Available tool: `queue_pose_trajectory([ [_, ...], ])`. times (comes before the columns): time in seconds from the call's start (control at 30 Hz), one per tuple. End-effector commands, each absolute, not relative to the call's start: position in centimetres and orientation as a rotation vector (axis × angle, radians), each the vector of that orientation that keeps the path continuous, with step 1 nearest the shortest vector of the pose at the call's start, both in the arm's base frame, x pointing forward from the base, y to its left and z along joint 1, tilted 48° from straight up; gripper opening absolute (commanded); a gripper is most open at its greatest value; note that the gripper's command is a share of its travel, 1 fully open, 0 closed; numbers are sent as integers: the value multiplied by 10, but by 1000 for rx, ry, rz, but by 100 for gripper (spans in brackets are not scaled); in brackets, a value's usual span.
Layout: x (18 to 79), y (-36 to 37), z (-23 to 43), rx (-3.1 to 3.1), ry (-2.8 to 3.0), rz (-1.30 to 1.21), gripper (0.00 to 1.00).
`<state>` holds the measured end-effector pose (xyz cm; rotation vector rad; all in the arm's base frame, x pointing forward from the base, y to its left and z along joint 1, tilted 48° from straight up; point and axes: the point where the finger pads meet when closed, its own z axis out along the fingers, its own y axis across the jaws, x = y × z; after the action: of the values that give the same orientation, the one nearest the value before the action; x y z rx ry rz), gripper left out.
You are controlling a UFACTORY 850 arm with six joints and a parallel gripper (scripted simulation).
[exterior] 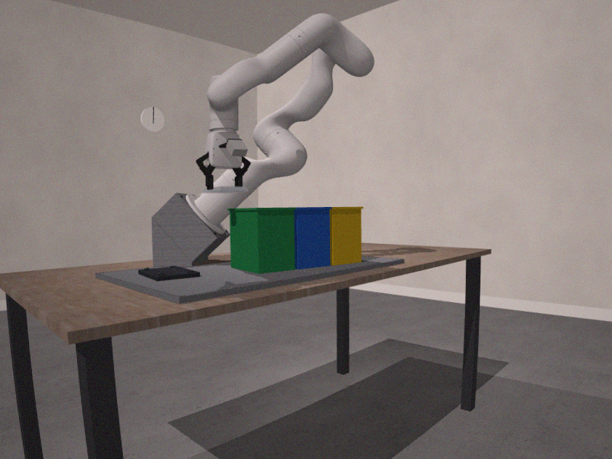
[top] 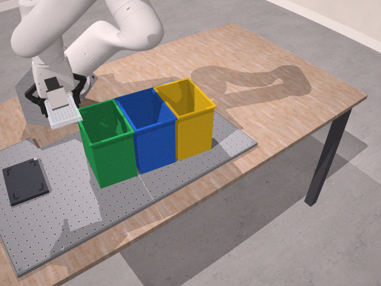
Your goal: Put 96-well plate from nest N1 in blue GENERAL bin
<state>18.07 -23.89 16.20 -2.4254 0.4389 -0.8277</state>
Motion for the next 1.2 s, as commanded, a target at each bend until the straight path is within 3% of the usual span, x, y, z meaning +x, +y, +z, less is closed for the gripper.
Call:
queue_pose_trajectory([
  [0.0, 183, -232, 169, -2427, 439, -828, 0],
  [1.17, 207, -154, 233, -2427, 439, -828, 0],
])
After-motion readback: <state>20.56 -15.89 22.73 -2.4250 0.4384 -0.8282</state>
